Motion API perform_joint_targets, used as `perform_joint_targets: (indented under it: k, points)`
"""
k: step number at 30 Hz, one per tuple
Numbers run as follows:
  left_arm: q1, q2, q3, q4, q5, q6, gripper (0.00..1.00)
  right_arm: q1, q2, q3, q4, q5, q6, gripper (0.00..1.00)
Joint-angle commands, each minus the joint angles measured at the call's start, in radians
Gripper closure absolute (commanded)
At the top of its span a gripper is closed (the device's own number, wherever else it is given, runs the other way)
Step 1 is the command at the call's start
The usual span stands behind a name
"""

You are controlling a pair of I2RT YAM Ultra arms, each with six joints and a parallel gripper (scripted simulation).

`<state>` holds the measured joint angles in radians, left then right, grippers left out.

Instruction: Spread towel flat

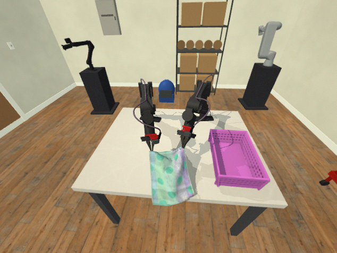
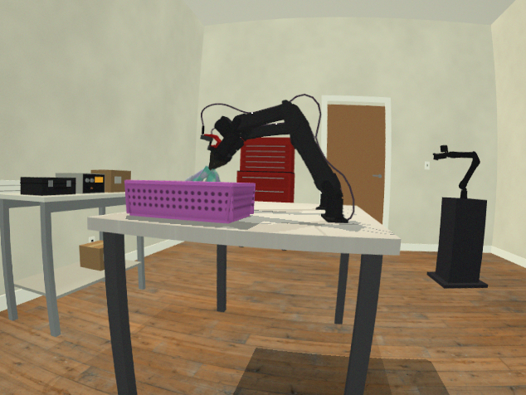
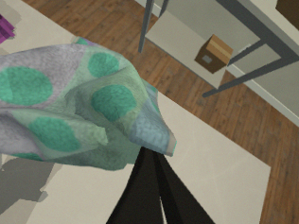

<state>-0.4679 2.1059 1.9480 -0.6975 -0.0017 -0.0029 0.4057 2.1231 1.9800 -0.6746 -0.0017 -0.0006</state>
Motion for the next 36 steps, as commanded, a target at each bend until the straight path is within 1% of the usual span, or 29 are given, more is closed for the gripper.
perform_joint_targets:
  k: [1,3,4,6,7,9,10,12,13,16,17,18,20,21,23,24,26,27,29,30,33,34,35,36]
  points:
    - [-0.021,-0.041,-0.042,-0.083,0.002,0.006,1.00,-0.012,-0.043,-0.057,-0.096,0.001,-0.003,1.00]
    - [-0.022,-0.044,-0.050,-0.079,0.001,0.005,1.00,-0.012,-0.049,-0.068,-0.091,0.002,-0.003,1.00]
    - [-0.037,-0.076,-0.147,-0.015,0.002,0.006,1.00,-0.013,-0.081,-0.159,-0.069,0.002,-0.003,1.00]
    - [-0.038,-0.083,-0.160,-0.016,0.002,0.005,1.00,-0.013,-0.091,-0.176,-0.058,0.002,-0.003,1.00]
    - [-0.055,-0.120,-0.268,0.051,0.003,0.005,1.00,-0.015,-0.137,-0.296,0.020,0.002,-0.003,1.00]
    - [-0.057,-0.130,-0.288,0.072,0.002,0.004,1.00,-0.015,-0.151,-0.323,0.047,0.002,-0.004,1.00]
    - [-0.074,-0.161,-0.385,0.124,0.001,0.004,1.00,-0.016,-0.190,-0.430,0.096,0.003,-0.004,1.00]
    - [-0.075,-0.170,-0.403,0.146,-0.002,0.003,1.00,-0.017,-0.203,-0.455,0.125,0.004,-0.004,1.00]
    - [-0.093,-0.196,-0.492,0.196,-0.004,0.003,1.00,-0.018,-0.238,-0.555,0.173,0.006,-0.004,1.00]
    - [-0.093,-0.200,-0.500,0.207,-0.006,0.003,1.00,-0.018,-0.243,-0.565,0.187,0.007,-0.004,1.00]
    - [-0.074,-0.208,-0.514,0.222,-0.009,0.003,1.00,-0.019,-0.252,-0.582,0.206,0.008,-0.005,1.00]
    - [-0.112,-0.226,-0.592,0.272,-0.007,0.002,1.00,-0.020,-0.281,-0.672,0.256,0.009,-0.005,1.00]
    - [-0.112,-0.229,-0.601,0.286,-0.007,0.002,1.00,-0.020,-0.285,-0.684,0.273,0.008,-0.005,1.00]
    - [-0.129,-0.245,-0.673,0.334,-0.006,0.003,1.00,-0.021,-0.310,-0.767,0.320,0.009,-0.005,1.00]
    - [-0.130,-0.248,-0.683,0.349,-0.007,0.002,1.00,-0.022,-0.315,-0.779,0.339,0.009,-0.005,1.00]
    - [-0.147,-0.260,-0.747,0.395,-0.006,0.003,1.00,-0.023,-0.336,-0.854,0.383,0.010,-0.005,1.00]
    - [-0.148,-0.262,-0.755,0.407,-0.007,0.002,1.00,-0.023,-0.339,-0.865,0.400,0.009,-0.005,1.00]
    - [-0.164,-0.270,-0.811,0.450,-0.006,0.002,1.00,-0.024,-0.356,-0.931,0.442,0.010,-0.005,1.00]
    - [-0.161,-0.272,-0.818,0.461,-0.008,0.002,1.00,-0.025,-0.359,-0.940,0.456,0.009,-0.006,1.00]
    - [-0.179,-0.277,-0.866,0.500,-0.007,0.002,1.00,-0.026,-0.372,-0.997,0.495,0.009,-0.005,1.00]
    - [-0.179,-0.277,-0.868,0.504,-0.007,0.002,1.00,-0.026,-0.373,-1.001,0.501,0.009,-0.006,1.00]
    - [-0.160,-0.282,-0.854,0.512,-0.009,0.002,1.00,-0.026,-0.375,-1.007,0.510,0.009,-0.006,1.00]
    - [-0.193,-0.280,-0.912,0.546,-0.007,0.002,1.00,-0.027,-0.383,-1.055,0.546,0.009,-0.006,1.00]
    - [-0.193,-0.280,-0.913,0.548,-0.008,0.002,1.00,-0.027,-0.383,-1.056,0.549,0.009,-0.006,1.00]
